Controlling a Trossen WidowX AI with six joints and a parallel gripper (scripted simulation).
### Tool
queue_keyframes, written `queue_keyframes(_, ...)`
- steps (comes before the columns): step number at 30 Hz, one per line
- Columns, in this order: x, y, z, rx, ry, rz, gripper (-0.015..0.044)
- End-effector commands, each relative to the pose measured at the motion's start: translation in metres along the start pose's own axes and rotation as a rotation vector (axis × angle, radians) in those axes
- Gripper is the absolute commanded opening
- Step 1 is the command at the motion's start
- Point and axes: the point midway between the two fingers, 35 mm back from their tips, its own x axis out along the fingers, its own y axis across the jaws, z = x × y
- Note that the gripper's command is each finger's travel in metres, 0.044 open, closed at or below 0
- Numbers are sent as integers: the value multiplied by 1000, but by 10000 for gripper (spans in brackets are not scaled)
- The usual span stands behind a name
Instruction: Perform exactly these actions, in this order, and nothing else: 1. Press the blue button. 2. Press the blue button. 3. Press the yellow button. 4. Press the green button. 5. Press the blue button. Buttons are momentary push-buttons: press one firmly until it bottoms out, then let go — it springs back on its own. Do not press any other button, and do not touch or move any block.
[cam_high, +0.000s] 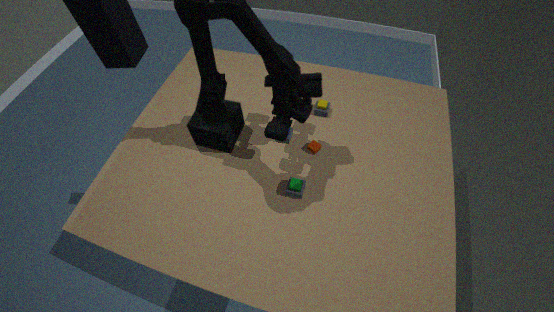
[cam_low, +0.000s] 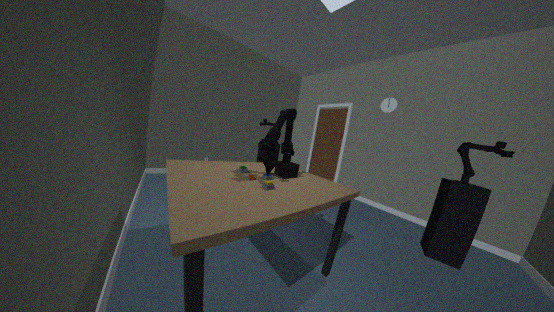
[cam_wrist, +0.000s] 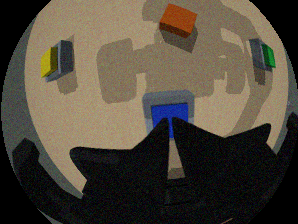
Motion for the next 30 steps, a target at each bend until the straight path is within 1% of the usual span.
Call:
queue_keyframes(1, -7, 0, 0, -1, 1, -1, 20)
queue_keyframes(4, -31, -1, -1, -5, 3, -5, 20)
queue_keyframes(8, -33, -1, -1, -5, 3, -5, 20)
queue_keyframes(30, 0, -1, -1, -5, 3, -5, 20)
